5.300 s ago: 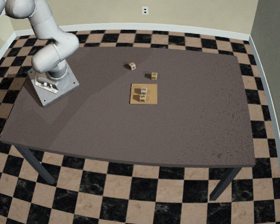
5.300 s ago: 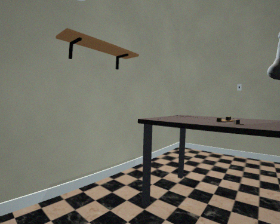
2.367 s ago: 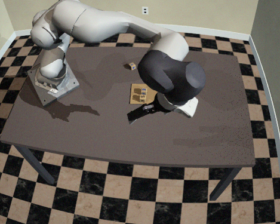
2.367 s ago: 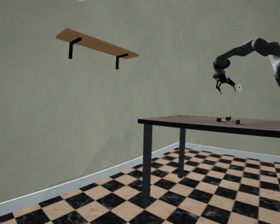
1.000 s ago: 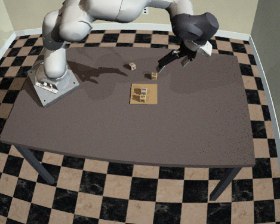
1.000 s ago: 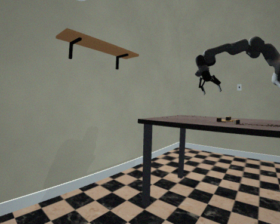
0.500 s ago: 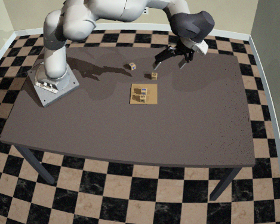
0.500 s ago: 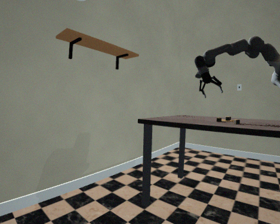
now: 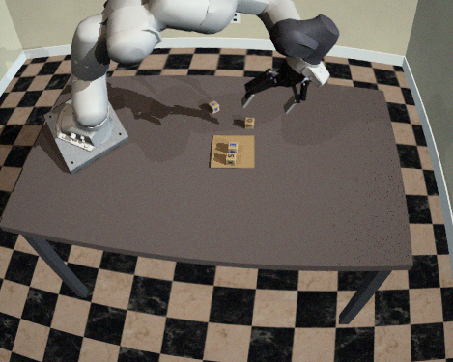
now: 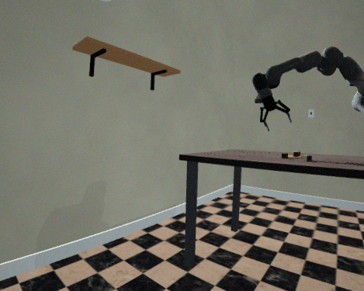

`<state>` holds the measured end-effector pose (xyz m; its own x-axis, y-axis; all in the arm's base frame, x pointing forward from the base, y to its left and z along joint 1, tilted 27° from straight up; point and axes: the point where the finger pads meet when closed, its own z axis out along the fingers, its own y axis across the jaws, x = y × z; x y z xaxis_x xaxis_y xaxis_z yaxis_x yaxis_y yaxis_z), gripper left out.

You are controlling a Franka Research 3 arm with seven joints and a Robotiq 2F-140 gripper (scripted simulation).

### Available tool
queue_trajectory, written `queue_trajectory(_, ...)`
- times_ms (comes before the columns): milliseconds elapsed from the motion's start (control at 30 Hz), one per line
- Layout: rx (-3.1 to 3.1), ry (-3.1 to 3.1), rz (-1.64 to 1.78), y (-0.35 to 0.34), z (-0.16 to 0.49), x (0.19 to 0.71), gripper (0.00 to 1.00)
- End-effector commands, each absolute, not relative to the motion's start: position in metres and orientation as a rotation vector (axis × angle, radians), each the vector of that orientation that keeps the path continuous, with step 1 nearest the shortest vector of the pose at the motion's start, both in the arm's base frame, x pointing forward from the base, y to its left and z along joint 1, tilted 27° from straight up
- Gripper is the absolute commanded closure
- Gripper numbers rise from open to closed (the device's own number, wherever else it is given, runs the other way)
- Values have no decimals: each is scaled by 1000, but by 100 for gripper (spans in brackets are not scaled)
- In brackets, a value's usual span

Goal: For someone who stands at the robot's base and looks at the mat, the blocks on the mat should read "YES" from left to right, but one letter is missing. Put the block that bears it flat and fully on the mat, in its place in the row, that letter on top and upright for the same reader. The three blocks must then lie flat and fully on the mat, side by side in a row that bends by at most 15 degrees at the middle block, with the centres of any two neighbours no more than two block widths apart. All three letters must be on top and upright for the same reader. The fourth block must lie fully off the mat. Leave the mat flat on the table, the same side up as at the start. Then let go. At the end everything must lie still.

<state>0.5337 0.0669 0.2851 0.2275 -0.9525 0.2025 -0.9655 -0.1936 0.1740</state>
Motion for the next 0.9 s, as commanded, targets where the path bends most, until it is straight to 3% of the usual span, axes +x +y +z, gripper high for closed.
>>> queue_trajectory(0,2107,-1945,120,72,277,534,0)
queue_trajectory(867,1808,-2139,271,100,224,515,0)
